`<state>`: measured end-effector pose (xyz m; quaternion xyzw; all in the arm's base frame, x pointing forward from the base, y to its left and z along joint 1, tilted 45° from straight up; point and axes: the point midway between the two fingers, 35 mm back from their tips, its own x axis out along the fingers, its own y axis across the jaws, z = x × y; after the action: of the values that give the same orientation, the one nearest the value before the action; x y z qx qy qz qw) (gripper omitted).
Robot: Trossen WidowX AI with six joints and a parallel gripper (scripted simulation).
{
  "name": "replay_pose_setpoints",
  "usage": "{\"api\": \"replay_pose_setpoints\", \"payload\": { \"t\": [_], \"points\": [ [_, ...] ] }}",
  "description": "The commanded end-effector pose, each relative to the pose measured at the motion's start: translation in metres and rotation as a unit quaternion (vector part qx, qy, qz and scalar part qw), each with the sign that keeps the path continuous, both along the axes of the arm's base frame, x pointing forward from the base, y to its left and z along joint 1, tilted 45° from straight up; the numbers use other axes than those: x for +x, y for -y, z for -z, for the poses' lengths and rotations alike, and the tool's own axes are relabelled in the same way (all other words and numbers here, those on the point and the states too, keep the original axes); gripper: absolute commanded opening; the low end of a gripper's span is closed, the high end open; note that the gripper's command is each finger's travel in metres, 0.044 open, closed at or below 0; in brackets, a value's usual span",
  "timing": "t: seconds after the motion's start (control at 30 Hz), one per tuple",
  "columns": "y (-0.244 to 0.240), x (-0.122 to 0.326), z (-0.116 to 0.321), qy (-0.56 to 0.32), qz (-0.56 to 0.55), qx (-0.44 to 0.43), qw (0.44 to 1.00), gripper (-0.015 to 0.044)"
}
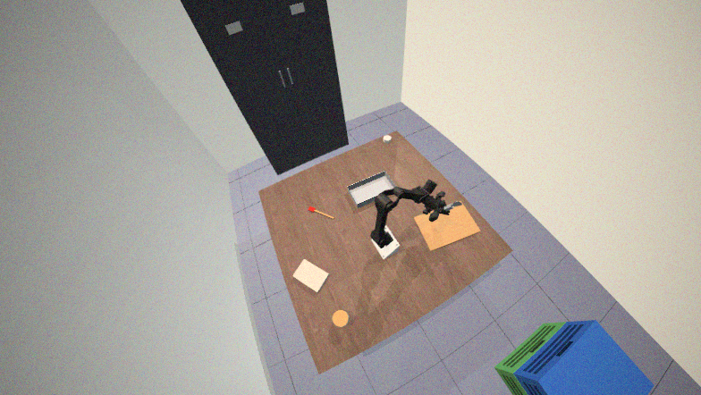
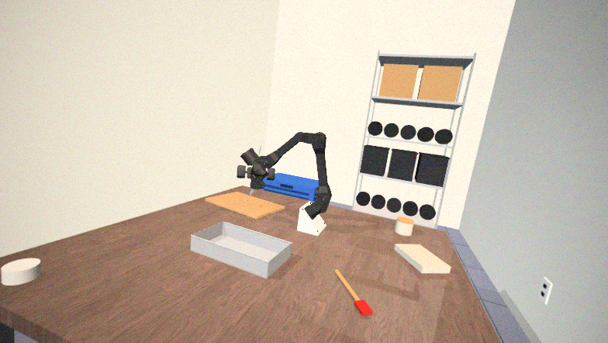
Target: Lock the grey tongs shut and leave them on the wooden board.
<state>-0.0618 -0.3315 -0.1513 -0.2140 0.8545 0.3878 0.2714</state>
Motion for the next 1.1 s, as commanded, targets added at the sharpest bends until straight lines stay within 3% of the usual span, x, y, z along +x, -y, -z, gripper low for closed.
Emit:
{"api": "replay_pose_setpoints", "payload": {
  "t": [0.0,0.53,1.07],
  "points": [
    [0.000,-0.001,-0.001,-0.004,-0.002,0.000,1.000,-0.0150],
    [0.000,-0.001,0.000,-0.002,0.000,0.003,1.000,-0.0150],
    [0.011,-0.010,0.025,0.062,0.047,0.077,0.994,-0.0150]
  ]
}}
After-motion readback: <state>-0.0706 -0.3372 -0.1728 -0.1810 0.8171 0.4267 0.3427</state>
